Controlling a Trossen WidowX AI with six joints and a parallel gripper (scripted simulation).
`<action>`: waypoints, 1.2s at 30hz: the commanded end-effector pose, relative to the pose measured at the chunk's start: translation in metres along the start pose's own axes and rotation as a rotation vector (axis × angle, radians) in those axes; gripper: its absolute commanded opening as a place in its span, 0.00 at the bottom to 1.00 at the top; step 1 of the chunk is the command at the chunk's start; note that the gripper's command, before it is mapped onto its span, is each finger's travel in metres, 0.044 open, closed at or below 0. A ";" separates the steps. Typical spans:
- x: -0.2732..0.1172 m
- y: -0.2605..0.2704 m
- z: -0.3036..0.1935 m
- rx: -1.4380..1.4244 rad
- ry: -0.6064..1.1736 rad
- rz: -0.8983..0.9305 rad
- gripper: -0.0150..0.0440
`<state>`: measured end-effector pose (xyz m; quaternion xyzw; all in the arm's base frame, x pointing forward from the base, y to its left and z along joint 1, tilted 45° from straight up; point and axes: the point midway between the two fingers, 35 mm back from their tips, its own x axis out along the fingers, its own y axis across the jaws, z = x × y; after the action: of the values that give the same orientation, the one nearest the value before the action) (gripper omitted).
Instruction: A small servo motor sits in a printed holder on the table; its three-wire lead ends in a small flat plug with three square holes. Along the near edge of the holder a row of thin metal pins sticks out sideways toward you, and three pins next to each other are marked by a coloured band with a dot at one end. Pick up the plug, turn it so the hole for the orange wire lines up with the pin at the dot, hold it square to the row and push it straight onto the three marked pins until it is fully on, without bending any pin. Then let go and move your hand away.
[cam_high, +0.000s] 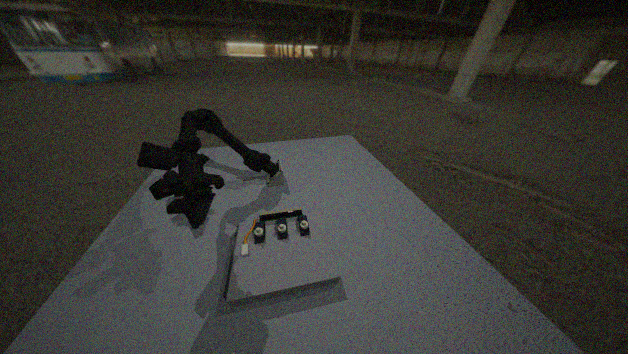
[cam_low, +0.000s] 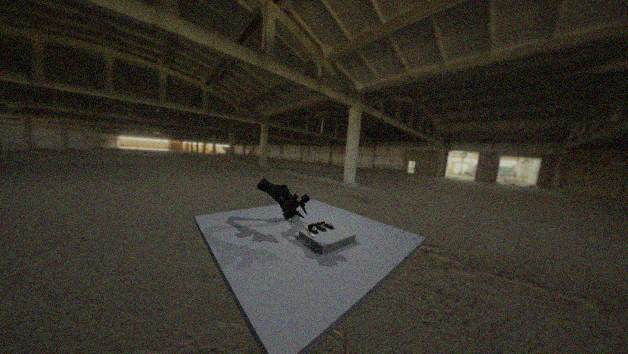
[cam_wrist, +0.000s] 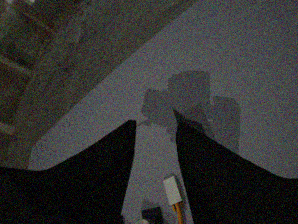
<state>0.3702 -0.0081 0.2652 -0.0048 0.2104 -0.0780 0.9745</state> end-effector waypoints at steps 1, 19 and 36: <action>0.015 0.002 -0.010 -0.019 0.113 -0.045 0.45; 0.057 0.005 -0.067 -0.249 0.621 -0.291 0.45; 0.071 0.006 -0.098 -0.616 0.979 -0.511 0.45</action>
<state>0.3929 -0.0125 0.1491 -0.2743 0.6267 -0.2320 0.6915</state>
